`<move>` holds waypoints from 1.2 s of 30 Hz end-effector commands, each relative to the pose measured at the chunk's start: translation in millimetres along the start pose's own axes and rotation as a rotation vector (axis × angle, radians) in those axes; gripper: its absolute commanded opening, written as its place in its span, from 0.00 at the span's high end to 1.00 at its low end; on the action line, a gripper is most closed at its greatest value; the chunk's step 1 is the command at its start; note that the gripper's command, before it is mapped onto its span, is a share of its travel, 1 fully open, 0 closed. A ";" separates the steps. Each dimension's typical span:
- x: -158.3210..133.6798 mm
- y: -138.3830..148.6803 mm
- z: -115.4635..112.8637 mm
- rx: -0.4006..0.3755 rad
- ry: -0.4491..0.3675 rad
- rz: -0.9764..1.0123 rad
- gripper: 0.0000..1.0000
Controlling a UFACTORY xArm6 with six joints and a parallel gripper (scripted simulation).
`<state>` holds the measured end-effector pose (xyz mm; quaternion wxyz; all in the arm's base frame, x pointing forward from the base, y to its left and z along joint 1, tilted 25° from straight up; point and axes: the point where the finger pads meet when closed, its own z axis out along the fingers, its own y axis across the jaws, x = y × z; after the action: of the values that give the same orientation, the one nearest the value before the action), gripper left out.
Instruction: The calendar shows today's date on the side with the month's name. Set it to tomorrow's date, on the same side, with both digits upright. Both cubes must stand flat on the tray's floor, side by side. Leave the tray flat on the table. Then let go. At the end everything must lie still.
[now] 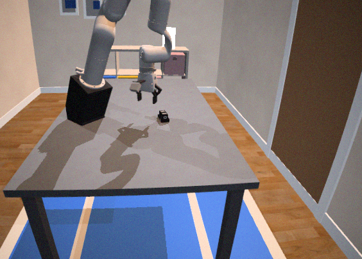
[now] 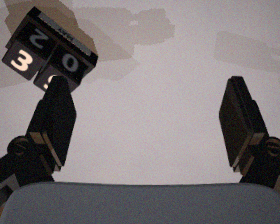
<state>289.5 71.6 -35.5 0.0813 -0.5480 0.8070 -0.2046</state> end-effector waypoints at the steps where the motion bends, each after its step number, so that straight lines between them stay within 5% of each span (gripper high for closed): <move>1: -3.5 -7.0 1.7 -0.002 0.000 -0.001 0.00; 36: -31.2 -74.4 16.4 -0.002 0.000 -0.001 0.00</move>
<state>360.3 72.1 -23.8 0.0810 -0.5483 0.8069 -0.2044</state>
